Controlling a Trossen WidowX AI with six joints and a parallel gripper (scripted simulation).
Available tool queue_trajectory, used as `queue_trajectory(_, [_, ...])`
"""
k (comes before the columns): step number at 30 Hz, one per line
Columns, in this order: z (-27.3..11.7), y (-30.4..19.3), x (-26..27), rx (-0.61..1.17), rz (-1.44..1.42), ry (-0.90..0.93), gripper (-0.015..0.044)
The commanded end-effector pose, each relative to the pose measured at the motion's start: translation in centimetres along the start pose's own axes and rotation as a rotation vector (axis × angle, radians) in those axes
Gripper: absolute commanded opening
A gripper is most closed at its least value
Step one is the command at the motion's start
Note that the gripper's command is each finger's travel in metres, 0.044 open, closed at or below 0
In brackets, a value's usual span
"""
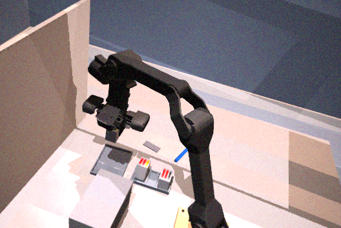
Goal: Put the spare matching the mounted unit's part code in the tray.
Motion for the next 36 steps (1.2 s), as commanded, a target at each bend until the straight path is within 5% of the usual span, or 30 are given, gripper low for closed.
queue_trajectory(1, [0.4, -0.1, -0.1, 0.002, -0.005, 0.000, 0.0000])
queue_trajectory(36, [2.8, -0.1, -0.2, 0.002, -0.005, 0.000, 0.0000])
Point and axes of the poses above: the point midway between the two fingers, 35 mm back from their tips, its own z axis out along the fingers, its own x axis across the jaws, y = z × x, the point moved 4 cm from there along -z, back along the fingers, and after that the axes turned 4 degrees about z, right-handed, at the moved point
